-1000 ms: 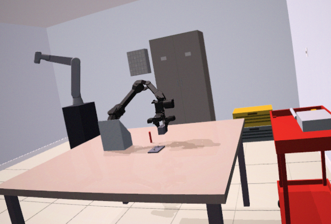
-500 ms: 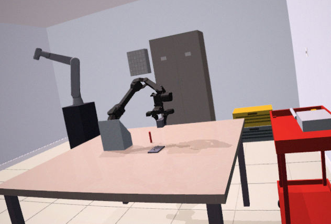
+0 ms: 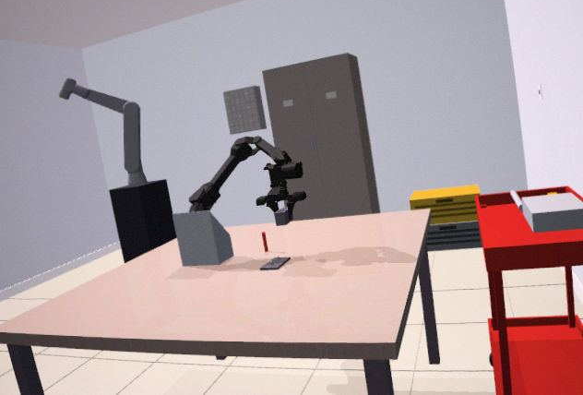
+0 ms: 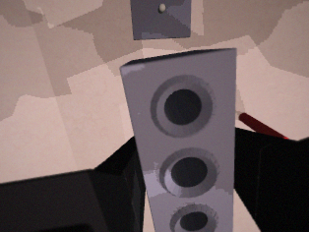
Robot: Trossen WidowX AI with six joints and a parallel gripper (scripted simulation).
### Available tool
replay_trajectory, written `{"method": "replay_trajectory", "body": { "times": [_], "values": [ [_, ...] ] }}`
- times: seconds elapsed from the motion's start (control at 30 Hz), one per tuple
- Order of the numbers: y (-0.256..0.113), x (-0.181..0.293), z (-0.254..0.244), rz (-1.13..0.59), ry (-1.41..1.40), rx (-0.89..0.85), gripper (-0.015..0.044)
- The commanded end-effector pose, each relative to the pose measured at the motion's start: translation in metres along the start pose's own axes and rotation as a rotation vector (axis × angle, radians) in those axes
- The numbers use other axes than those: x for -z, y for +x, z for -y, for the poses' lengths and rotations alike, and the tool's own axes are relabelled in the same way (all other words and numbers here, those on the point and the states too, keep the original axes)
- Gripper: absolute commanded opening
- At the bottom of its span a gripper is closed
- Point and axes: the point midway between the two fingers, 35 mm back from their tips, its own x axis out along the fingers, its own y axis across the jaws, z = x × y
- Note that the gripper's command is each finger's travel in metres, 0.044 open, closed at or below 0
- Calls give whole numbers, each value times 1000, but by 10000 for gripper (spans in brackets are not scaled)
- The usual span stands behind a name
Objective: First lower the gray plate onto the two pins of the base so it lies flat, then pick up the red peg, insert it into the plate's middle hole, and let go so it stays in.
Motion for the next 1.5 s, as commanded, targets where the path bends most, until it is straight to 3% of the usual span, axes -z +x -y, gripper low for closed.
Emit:
{"method": "replay_trajectory", "body": {
  "times": [0.0, 1.47],
  "values": [
    [7, -11, 0, -1, 7, 5, 0],
    [70, -125, 18, 0, 103, 4, 0]
  ]
}}
